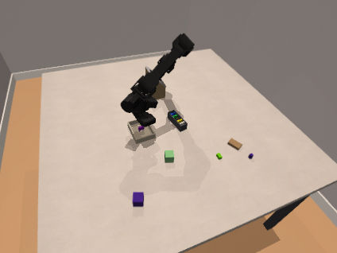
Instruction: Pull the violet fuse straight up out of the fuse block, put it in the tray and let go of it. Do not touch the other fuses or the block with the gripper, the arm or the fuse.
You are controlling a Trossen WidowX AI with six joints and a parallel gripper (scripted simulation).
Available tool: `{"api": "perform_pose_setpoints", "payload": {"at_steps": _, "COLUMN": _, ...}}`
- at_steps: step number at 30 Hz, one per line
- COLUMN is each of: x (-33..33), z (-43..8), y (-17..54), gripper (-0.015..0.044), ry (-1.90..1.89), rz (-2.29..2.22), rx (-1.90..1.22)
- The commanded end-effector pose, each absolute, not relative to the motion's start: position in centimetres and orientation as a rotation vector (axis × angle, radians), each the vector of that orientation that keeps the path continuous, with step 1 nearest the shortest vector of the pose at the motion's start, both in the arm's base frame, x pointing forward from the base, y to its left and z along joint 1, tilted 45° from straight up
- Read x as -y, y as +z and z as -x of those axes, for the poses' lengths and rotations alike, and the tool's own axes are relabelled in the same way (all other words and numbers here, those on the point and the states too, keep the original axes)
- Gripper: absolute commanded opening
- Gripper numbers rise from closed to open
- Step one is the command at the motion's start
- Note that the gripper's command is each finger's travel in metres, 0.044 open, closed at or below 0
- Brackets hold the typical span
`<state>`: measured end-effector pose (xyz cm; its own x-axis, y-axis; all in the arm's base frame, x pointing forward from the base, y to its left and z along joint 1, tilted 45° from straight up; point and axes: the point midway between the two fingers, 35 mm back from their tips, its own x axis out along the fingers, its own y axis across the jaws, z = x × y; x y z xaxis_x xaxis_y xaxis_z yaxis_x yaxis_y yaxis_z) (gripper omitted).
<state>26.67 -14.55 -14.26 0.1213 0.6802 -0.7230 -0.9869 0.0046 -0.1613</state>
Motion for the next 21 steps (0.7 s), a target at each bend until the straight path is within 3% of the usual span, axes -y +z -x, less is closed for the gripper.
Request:
{"api": "perform_pose_setpoints", "payload": {"at_steps": 1, "x": 14.6, "z": -26.7, "y": -14.2, "gripper": 0.0236, "ry": 1.400, "rz": 0.753, "rx": -0.518}}
{"api": "perform_pose_setpoints", "payload": {"at_steps": 5, "x": 14.8, "z": -26.7, "y": -14.0, "gripper": 0.0330, "ry": 1.400, "rz": 0.752, "rx": -0.518}}
{"api": "perform_pose_setpoints", "payload": {"at_steps": 21, "x": 17.0, "z": -26.2, "y": -11.6, "gripper": 0.0330, "ry": 1.393, "rz": 0.740, "rx": -0.523}}
